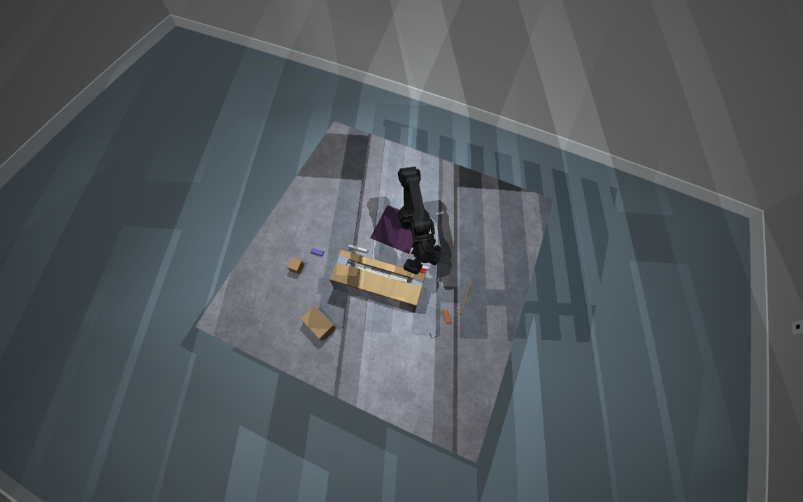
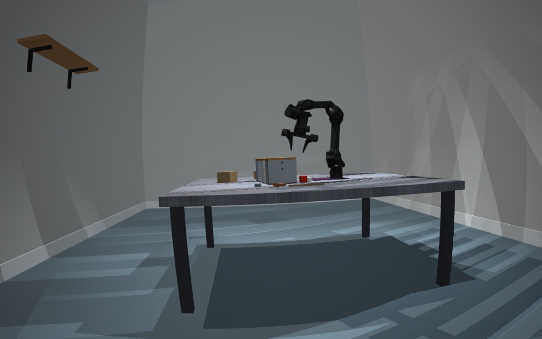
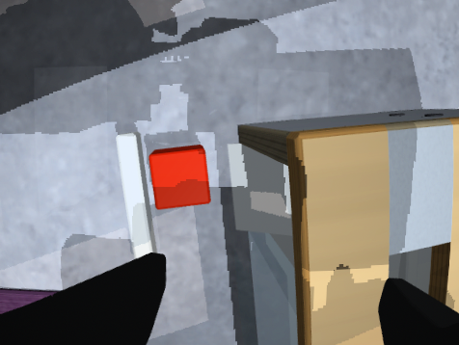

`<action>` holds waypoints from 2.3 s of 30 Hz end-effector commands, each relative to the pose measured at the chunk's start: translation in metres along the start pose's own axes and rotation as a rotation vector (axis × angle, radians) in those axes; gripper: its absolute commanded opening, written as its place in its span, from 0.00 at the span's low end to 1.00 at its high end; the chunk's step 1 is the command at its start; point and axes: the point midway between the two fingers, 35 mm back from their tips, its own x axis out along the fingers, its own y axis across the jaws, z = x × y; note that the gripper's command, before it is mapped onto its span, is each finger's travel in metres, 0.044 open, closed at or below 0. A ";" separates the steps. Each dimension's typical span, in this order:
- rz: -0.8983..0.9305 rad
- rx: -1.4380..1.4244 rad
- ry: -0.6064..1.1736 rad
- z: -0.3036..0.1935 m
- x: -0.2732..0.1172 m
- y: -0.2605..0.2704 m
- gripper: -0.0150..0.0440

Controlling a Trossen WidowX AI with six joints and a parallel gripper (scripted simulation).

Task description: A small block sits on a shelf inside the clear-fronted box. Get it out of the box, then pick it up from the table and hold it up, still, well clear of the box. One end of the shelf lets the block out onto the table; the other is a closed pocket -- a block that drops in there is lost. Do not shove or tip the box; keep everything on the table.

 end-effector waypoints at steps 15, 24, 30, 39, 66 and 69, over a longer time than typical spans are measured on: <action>-0.090 -1.668 0.194 0.010 -0.006 0.017 0.74; -0.086 -1.755 0.206 0.010 -0.007 0.017 0.74; -0.086 -1.755 0.206 0.010 -0.007 0.017 0.74; -0.086 -1.755 0.206 0.010 -0.007 0.017 0.74; -0.086 -1.755 0.206 0.000 0.100 0.042 0.74; -0.086 -1.755 0.206 -0.001 0.104 0.042 0.74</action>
